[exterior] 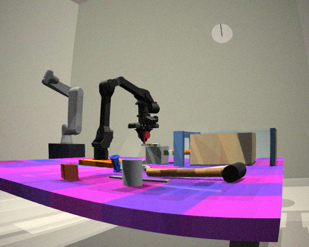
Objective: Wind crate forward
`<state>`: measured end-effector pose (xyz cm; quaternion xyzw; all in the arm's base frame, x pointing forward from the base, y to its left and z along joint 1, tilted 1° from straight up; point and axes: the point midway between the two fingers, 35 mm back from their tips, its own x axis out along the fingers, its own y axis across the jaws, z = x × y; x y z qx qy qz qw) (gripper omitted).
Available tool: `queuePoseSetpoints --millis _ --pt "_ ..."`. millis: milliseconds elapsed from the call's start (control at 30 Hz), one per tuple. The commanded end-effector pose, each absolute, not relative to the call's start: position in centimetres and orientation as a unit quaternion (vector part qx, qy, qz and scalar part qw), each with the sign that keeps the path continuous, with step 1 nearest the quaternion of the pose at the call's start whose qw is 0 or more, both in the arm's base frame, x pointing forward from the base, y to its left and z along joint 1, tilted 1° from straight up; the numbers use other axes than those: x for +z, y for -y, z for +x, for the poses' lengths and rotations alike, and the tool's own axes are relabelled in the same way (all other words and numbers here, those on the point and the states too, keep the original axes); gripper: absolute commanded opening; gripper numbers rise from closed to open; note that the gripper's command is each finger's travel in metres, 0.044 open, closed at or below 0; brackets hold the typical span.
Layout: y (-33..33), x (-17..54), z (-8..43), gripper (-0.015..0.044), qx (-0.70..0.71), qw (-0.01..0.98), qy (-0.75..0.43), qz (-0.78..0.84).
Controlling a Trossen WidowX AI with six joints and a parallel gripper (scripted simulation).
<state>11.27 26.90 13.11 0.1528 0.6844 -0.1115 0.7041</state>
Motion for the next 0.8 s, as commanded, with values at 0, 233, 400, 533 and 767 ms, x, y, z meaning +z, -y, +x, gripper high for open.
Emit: queuePoseSetpoints --millis 0,233,400,533,767 --pt "-25.3 13.0 10.7 0.0 -0.125 0.701 -0.688 0.142" --pt "-24.4 13.0 10.5 0.0 -0.126 0.701 -0.688 0.142" --pt "-23.7 13.0 10.5 0.0 -0.126 0.701 -0.687 0.142" --pt "-23.1 12.9 10.5 0.0 -0.126 0.701 -0.687 0.142" --pt "-21.1 12.9 10.7 0.0 -0.127 0.701 -0.687 0.141"
